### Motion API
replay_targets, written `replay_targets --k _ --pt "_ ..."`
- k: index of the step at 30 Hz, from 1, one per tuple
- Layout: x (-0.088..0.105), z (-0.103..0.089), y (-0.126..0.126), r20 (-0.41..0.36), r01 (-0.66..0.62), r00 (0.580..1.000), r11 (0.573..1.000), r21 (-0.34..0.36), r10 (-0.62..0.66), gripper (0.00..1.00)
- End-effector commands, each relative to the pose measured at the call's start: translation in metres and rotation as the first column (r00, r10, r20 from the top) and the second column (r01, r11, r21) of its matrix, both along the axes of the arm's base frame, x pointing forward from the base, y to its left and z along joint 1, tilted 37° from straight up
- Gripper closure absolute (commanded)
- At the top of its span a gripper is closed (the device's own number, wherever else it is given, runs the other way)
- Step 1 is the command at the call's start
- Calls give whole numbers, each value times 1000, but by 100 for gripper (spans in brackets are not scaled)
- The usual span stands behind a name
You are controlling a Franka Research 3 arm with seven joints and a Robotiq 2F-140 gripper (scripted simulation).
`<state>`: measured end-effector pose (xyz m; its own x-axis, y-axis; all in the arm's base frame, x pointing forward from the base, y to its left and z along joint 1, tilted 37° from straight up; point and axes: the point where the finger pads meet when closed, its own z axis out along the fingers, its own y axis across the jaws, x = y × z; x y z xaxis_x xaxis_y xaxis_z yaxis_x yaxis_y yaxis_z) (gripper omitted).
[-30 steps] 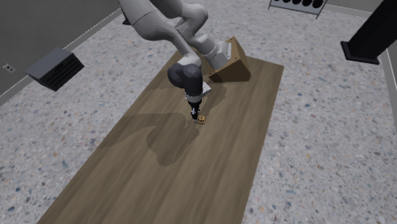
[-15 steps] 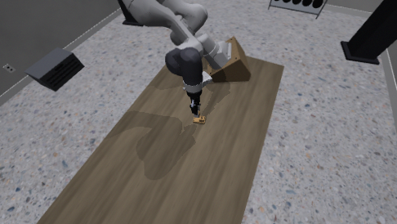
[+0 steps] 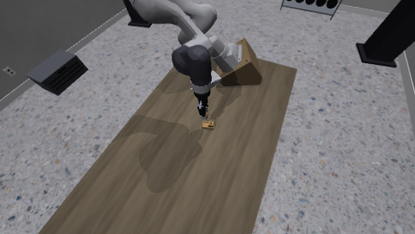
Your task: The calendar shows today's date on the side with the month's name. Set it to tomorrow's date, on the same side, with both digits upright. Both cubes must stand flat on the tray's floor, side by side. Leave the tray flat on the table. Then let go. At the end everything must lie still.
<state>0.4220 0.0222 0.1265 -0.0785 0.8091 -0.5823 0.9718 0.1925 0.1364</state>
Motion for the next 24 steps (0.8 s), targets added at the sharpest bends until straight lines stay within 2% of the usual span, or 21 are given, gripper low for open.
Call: replay_targets --k 1,5,16,18,19,24 --pt "-1 2 -1 -5 0 1000 1000 -5 0 84" --pt "0 9 -12 100 157 982 986 50 -161 84" --pt "1 16 -25 203 316 920 940 126 -337 84" --pt "1 16 -25 203 316 920 940 126 -337 84" --pt "1 18 -27 224 350 899 925 146 -376 84" --pt "1 21 -33 260 408 857 894 184 -445 84"
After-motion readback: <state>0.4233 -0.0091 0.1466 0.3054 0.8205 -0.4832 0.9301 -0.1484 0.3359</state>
